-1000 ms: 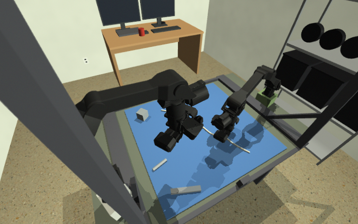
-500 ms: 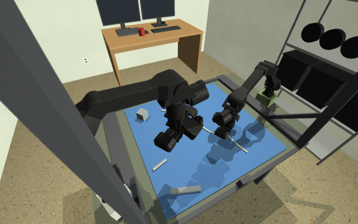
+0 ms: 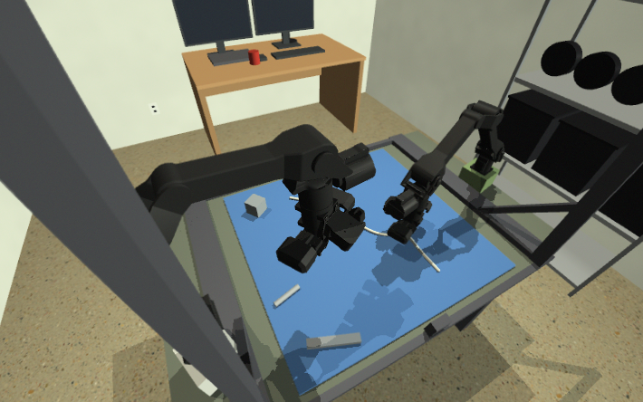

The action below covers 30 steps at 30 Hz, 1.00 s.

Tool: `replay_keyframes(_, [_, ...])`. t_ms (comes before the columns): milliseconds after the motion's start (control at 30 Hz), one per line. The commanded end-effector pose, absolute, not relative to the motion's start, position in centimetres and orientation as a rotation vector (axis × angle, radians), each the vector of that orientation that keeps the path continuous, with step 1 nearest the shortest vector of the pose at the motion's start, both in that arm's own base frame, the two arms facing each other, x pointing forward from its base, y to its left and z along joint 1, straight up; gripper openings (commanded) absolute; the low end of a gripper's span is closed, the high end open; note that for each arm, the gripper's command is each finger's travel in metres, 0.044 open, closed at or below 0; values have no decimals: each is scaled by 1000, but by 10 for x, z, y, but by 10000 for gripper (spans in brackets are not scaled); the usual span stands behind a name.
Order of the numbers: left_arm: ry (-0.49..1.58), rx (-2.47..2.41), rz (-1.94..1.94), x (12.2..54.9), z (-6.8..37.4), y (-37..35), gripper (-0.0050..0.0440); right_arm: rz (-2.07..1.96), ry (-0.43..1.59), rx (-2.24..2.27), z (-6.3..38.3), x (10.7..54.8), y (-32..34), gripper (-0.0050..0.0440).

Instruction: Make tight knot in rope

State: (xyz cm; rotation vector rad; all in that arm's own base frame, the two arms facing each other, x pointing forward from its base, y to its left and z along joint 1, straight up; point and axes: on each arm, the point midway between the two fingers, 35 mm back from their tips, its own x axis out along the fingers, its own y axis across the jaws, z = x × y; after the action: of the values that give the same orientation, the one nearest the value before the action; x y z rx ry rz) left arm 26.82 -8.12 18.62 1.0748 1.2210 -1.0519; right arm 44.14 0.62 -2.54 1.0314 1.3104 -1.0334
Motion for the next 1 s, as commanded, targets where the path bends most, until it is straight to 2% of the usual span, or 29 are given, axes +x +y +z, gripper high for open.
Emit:
replay_keyframes(0, [1200,1075,-1049,268,192,-82,85,-1012,1285,1046,-12,437,1,30])
replay_keyframes(967, [1200,1075,-1049,268,192,-82,85,-1014,1285,1044,-13,412,-32,30])
